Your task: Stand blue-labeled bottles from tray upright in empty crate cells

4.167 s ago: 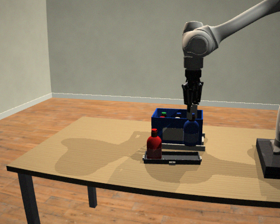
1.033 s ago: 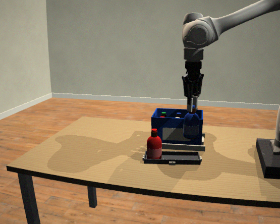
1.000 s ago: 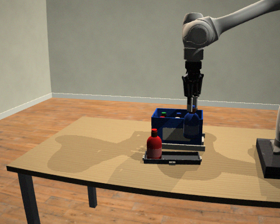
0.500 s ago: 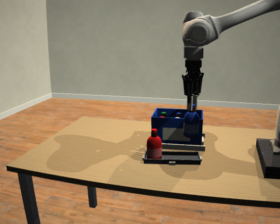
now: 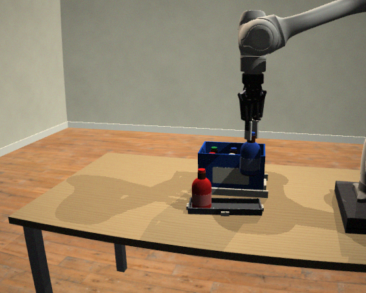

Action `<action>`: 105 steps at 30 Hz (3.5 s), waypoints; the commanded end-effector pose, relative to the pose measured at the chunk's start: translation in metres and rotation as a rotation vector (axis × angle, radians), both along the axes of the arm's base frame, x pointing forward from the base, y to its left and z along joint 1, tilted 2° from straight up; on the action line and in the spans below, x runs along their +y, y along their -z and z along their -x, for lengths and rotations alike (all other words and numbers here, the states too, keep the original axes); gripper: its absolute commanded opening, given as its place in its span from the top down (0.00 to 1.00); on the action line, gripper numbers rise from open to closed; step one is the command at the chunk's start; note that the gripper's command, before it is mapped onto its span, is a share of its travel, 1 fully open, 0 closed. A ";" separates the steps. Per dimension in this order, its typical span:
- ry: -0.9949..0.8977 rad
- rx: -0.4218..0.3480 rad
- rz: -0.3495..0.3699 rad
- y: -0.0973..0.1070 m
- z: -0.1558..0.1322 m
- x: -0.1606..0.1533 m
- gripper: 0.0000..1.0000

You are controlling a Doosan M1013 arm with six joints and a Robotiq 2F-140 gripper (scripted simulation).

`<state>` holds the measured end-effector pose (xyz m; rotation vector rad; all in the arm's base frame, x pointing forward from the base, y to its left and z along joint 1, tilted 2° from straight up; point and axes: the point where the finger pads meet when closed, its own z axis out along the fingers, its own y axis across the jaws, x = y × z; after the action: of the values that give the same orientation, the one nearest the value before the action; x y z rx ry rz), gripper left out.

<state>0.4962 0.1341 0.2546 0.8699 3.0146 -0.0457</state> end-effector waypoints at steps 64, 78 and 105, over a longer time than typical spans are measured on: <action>0.000 0.000 0.000 -0.018 0.000 0.000 1.00; 0.000 0.000 0.000 -0.023 0.000 0.001 1.00; 0.000 0.000 0.000 -0.040 0.000 0.001 1.00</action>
<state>0.4963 0.1353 0.2946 0.8699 3.0146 -0.0458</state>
